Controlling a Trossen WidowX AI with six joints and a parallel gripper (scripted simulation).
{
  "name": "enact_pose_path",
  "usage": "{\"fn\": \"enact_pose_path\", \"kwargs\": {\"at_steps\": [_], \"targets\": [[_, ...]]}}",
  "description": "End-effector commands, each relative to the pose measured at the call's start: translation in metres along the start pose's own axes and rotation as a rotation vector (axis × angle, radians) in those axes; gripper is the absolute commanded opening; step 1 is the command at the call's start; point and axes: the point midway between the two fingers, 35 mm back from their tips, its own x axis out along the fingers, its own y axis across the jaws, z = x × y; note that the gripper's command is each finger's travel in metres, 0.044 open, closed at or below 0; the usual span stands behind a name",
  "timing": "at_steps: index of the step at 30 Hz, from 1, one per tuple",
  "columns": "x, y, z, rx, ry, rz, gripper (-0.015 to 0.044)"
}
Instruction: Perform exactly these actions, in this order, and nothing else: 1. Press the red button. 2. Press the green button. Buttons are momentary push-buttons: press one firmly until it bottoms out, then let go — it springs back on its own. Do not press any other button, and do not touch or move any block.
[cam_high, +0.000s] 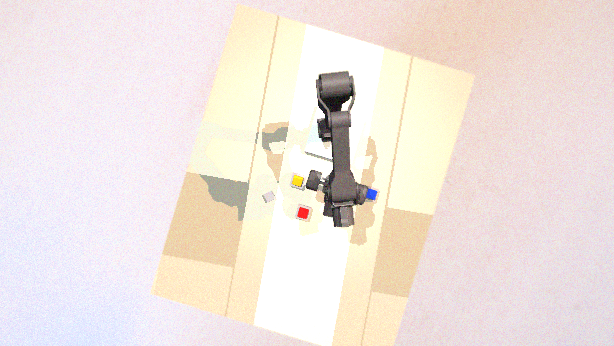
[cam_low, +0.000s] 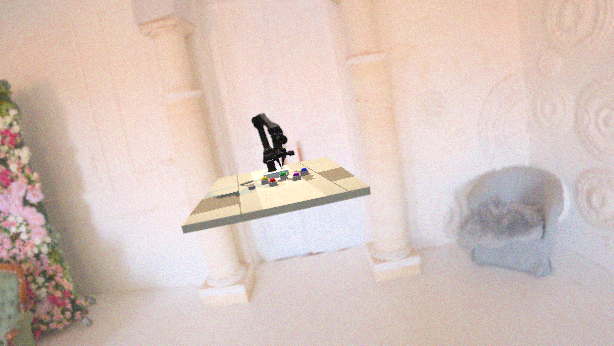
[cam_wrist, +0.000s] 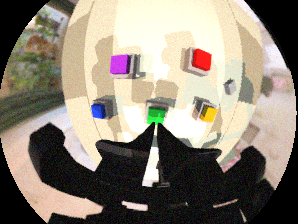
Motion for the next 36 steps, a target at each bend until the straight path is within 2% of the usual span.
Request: {"fn": "enact_pose_path", "kwargs": {"at_steps": [1,18,36], "targets": [[0.009,-0.001,-0.002,0.001,0.009,-0.004,0.0020],[0.036,-0.001,-0.003,0.001,0.009,-0.004,0.0020],[0.037,-0.001,-0.003,0.001,0.009,-0.004,0.0020]]}}
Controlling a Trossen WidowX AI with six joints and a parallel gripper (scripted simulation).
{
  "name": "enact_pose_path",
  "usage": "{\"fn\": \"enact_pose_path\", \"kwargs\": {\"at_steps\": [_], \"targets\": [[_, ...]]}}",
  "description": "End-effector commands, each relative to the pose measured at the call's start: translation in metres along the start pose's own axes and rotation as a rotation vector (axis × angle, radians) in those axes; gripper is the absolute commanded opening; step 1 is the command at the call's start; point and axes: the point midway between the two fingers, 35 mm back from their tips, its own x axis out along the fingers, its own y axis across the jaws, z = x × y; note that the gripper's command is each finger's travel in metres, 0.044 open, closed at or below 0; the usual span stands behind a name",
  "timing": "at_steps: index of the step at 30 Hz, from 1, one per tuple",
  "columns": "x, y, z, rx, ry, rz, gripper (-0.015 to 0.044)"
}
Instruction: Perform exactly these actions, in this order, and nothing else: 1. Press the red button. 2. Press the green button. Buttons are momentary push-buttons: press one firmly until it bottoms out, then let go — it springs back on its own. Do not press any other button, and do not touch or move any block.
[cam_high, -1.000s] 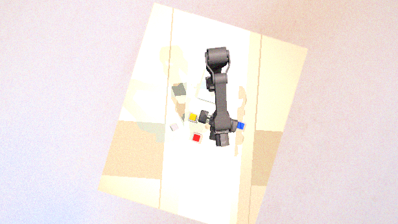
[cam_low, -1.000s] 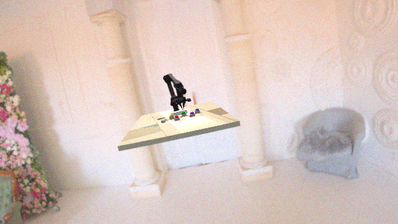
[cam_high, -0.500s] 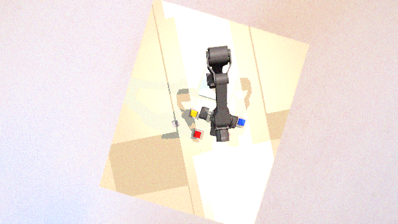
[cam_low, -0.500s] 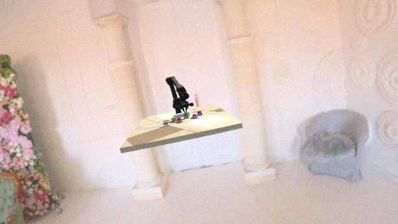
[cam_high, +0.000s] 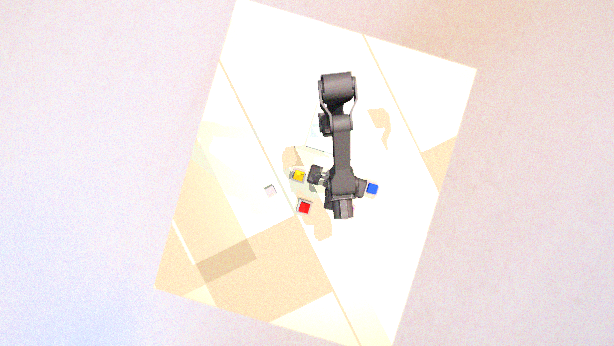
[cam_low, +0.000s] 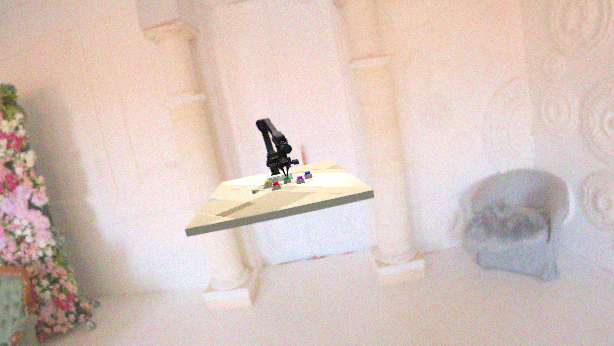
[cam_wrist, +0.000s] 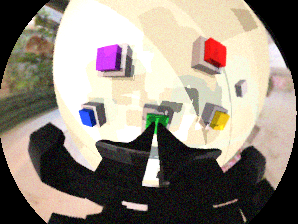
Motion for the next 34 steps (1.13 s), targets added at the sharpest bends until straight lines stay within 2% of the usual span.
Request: {"fn": "enact_pose_path", "kwargs": {"at_steps": [1,5,9,13,16,27,34], "targets": [[0.002,-0.001,-0.002,-0.004,0.006,-0.003,0.0020],[0.002,-0.001,-0.002,-0.004,0.006,-0.003,0.0020],[-0.029,-0.001,-0.001,-0.004,0.006,-0.003,0.0020],[-0.032,-0.001,-0.001,-0.004,0.006,-0.003,0.0020],[-0.040,0.011,0.009,-0.012,0.002,-0.002,0.0099],[-0.091,0.118,0.057,-0.015,-0.004,0.010,0.0387],[-0.096,0.132,0.059,-0.004,0.001,0.011,0.0400]]}}
